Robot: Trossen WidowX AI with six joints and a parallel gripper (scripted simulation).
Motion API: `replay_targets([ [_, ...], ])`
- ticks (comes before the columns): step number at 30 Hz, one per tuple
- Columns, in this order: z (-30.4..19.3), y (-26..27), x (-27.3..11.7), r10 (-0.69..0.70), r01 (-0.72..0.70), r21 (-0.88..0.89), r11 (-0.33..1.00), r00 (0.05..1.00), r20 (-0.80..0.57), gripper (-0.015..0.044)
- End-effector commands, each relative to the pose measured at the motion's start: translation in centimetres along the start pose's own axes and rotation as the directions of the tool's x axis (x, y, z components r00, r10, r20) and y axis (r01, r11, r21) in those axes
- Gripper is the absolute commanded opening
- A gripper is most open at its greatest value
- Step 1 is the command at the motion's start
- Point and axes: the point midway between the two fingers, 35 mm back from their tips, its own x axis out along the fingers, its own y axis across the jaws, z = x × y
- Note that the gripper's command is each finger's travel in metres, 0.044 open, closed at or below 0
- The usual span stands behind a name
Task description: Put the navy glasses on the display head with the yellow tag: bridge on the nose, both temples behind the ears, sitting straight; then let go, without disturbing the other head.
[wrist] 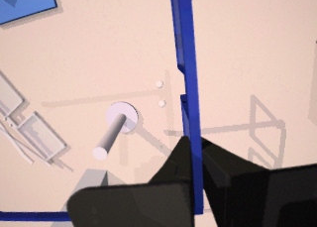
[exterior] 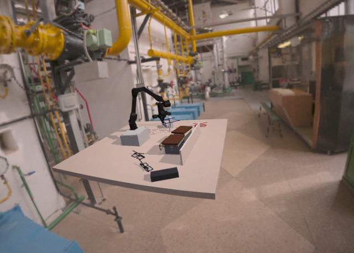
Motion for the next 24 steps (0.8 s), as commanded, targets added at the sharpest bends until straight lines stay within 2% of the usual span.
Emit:
replay_targets([
  [1,-0.1,-0.1,-1.4,0.004,-0.004,0.007,1.0,1.0,0.001,0.0],
  [7,0.6,-0.2,-1.5,0.004,-0.004,-0.027,1.0,1.0,0.001,0.0],
  [24,7.8,-2.7,-1.7,0.006,-0.003,-0.363,0.932,1.0,0.007,0.0],
])
